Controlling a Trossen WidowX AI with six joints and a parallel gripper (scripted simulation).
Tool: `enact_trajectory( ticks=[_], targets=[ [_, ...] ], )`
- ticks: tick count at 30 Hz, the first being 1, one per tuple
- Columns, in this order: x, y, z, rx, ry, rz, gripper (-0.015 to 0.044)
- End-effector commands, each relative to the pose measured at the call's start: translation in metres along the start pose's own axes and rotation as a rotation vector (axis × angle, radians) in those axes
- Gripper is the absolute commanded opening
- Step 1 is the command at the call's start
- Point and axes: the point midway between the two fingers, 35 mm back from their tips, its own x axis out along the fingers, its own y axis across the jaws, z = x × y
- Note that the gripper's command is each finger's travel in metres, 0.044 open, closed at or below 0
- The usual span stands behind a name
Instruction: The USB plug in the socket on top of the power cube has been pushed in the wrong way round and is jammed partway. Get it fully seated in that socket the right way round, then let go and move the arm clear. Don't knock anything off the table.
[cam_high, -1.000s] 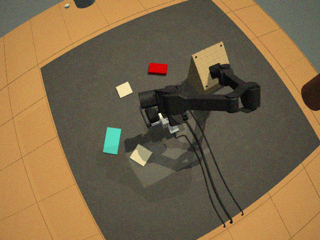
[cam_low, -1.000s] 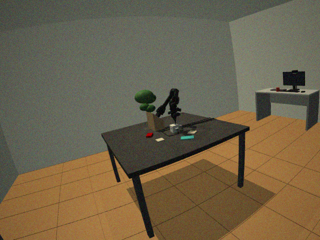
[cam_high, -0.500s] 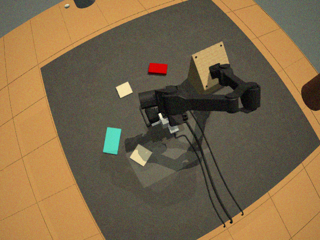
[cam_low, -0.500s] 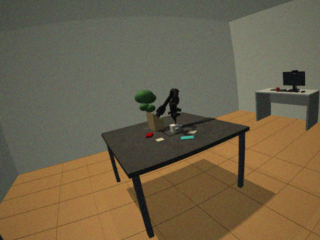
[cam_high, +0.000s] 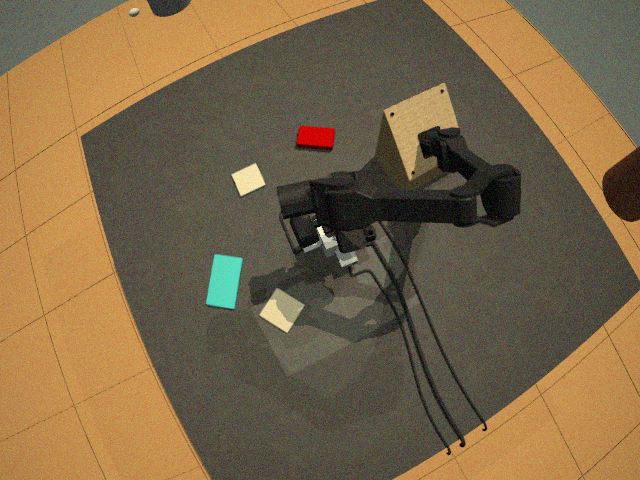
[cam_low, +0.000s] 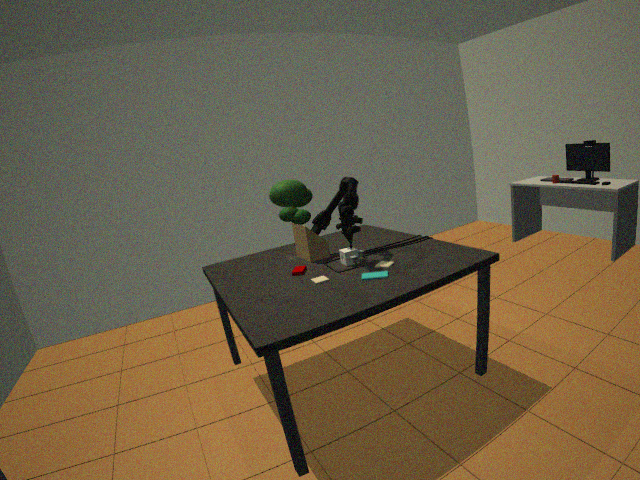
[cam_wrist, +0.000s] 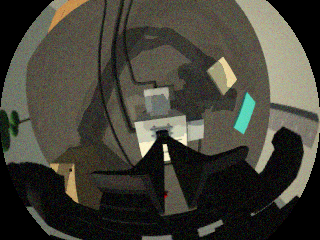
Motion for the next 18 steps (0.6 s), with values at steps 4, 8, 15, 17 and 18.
enact_trajectory(
  ticks=[4, 8, 15, 17, 18],
  targets=[
    [0.0011, -0.0003, 0.0002, 0.004, -0.004, -0.001, 0.0],
    [0.0016, -0.0003, 0.0001, 0.004, -0.004, -0.001, 0.0],
    [0.0025, -0.0003, 0.0001, 0.004, -0.004, -0.001, 0.0],
    [0.0027, -0.0003, 0.0001, 0.004, -0.004, -0.001, 0.0],
    [0.0028, -0.0003, 0.0, 0.004, -0.004, -0.001, 0.0]
  ],
)
